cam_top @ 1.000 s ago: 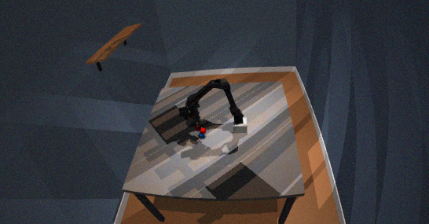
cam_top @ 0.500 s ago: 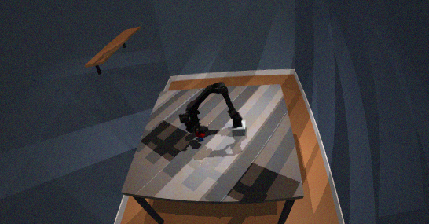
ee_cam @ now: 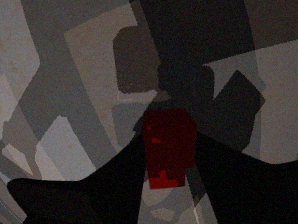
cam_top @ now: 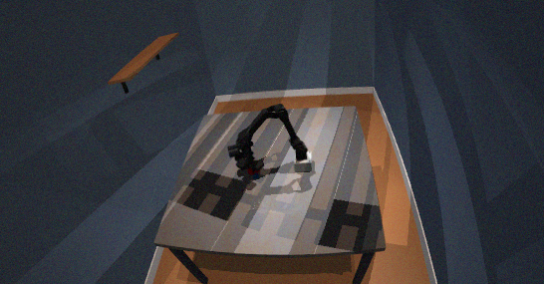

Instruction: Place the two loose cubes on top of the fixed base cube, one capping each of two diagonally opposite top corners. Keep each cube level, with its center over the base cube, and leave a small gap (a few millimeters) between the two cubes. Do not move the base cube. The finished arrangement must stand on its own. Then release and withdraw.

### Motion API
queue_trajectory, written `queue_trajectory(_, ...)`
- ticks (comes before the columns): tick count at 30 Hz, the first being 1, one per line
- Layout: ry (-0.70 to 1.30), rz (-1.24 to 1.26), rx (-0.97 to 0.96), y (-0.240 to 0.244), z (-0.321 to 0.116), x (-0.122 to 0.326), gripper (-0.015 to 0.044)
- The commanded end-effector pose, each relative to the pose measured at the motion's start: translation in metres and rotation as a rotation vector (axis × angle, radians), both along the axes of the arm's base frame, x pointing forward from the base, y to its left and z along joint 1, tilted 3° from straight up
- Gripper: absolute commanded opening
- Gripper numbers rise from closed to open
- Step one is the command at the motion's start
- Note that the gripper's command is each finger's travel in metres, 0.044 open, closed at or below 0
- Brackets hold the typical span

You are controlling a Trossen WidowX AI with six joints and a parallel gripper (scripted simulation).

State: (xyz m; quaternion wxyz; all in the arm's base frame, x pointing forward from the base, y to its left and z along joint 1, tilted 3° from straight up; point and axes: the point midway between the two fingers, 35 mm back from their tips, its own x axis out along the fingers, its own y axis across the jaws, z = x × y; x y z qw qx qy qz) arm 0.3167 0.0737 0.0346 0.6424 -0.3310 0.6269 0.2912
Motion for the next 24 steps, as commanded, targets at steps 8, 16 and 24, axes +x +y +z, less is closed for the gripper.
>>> queue_trajectory(8, 0.012, 0.0, -0.004, -0.0015, -0.0144, -0.0024, 0.0105)
queue_trajectory(16, 0.012, 0.0, -0.004, -0.0016, -0.0158, -0.0024, 0.0105)
queue_trajectory(24, 0.012, 0.0, -0.004, -0.0016, -0.0158, -0.0024, 0.0105)
